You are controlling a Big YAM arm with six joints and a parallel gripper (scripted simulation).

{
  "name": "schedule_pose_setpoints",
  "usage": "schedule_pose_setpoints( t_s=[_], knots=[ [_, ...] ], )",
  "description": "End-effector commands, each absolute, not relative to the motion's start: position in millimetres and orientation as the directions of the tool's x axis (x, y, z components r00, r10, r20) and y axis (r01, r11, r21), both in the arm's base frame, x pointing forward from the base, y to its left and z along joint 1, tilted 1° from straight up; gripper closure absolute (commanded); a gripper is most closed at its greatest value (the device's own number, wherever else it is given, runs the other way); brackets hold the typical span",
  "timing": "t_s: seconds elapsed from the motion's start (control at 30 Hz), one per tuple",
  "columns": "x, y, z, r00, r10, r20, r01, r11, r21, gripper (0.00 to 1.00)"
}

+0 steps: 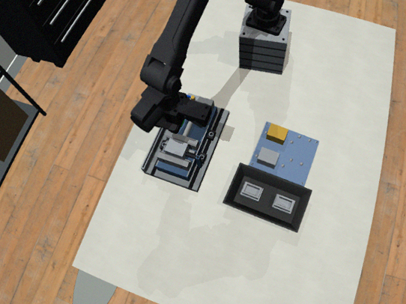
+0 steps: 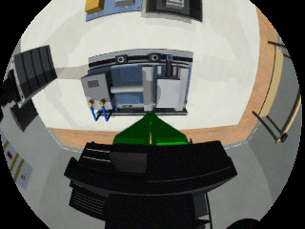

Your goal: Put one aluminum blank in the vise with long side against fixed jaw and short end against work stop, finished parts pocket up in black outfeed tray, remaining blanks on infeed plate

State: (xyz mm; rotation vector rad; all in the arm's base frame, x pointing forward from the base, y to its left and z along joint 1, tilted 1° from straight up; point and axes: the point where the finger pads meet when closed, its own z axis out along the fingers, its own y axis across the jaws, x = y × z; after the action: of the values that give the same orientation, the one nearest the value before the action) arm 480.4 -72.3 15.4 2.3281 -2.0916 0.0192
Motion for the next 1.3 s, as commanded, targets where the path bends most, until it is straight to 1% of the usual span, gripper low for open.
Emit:
schedule_pose_setpoints(
  t_s=[0.0,1.27],
  knots=[
    [478,-67,9,0.129,-0.992,0.011,-0.992,-0.129,0.006,1.0],
    [477,-71,-40,0.123,-0.992,0.01,-0.992,-0.123,0.01,1.0]
  ],
)
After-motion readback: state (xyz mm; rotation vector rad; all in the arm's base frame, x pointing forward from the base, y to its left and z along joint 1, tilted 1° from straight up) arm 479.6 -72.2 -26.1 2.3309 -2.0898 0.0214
